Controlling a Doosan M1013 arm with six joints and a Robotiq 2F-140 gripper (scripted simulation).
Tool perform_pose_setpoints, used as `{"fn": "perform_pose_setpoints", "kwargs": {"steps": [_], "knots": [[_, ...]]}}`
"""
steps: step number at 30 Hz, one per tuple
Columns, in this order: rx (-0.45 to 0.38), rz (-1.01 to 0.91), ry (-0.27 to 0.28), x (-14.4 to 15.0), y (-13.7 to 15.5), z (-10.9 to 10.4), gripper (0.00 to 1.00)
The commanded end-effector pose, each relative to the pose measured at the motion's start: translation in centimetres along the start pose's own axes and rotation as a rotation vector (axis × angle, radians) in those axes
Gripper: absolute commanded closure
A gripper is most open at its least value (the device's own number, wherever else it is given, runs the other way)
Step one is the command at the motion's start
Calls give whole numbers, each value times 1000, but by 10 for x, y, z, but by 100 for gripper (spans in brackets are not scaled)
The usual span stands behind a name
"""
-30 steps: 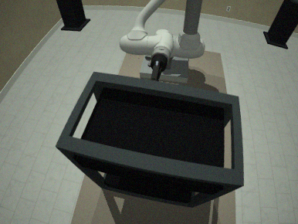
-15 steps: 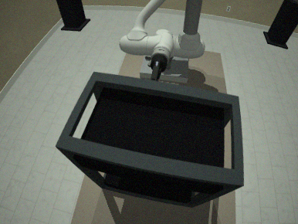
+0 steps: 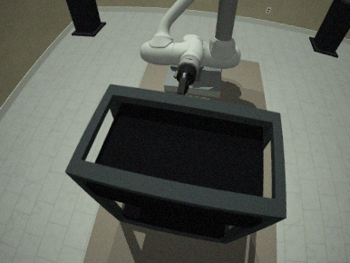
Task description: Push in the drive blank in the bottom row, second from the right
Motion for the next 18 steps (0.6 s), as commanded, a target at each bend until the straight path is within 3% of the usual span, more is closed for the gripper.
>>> {"fn": "perform_pose_setpoints", "kwargs": {"steps": [1, 18], "knots": [[0, 0, 0, 0, 0, 1, 100], [0, 0, 0, 0, 0, 4, 100]]}}
Point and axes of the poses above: the point where the finger pads meet when closed, its own z axis out along the fingers, its own x axis across the jaws, y = z × x, the point moved 2 cm from there along -z, back along the fingers, and after that the axes turned 15 degrees about -z, right-handed, at the moved point
